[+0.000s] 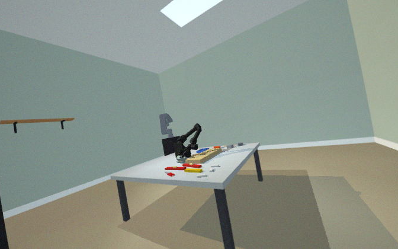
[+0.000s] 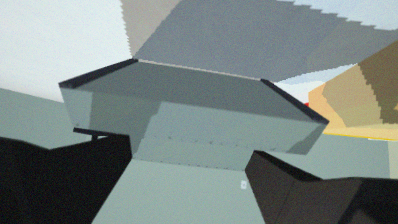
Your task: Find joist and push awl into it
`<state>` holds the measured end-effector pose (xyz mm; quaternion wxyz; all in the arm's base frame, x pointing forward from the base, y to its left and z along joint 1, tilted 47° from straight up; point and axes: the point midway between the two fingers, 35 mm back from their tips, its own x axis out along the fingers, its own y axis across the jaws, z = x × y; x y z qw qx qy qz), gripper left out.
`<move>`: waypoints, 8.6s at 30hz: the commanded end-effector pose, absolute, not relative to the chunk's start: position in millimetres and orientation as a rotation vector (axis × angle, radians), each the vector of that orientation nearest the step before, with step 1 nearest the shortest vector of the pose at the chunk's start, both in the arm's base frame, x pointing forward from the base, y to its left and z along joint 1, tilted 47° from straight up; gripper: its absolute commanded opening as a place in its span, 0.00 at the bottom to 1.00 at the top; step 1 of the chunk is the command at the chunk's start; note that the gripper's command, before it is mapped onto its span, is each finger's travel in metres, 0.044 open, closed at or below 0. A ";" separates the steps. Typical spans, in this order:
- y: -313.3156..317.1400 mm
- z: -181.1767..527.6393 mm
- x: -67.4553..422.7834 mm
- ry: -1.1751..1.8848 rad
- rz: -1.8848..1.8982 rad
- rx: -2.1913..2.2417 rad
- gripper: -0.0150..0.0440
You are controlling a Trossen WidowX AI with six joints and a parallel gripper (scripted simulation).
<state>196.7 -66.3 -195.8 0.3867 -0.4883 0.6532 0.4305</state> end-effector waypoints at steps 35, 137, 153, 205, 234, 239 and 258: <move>-60.5 -195.0 197.9 1.649 1.109 -1.237 0.90; -57.5 -174.9 202.6 1.663 1.095 -1.245 1.00; -113.1 -122.2 205.4 1.666 1.090 -1.253 1.00; -74.0 -188.0 200.2 1.319 0.327 0.832 1.00; -54.5 -204.7 198.8 1.319 0.330 0.833 0.74; -54.5 -204.7 198.8 1.319 0.330 0.833 0.69; -66.0 -196.7 201.1 1.319 0.327 0.832 0.31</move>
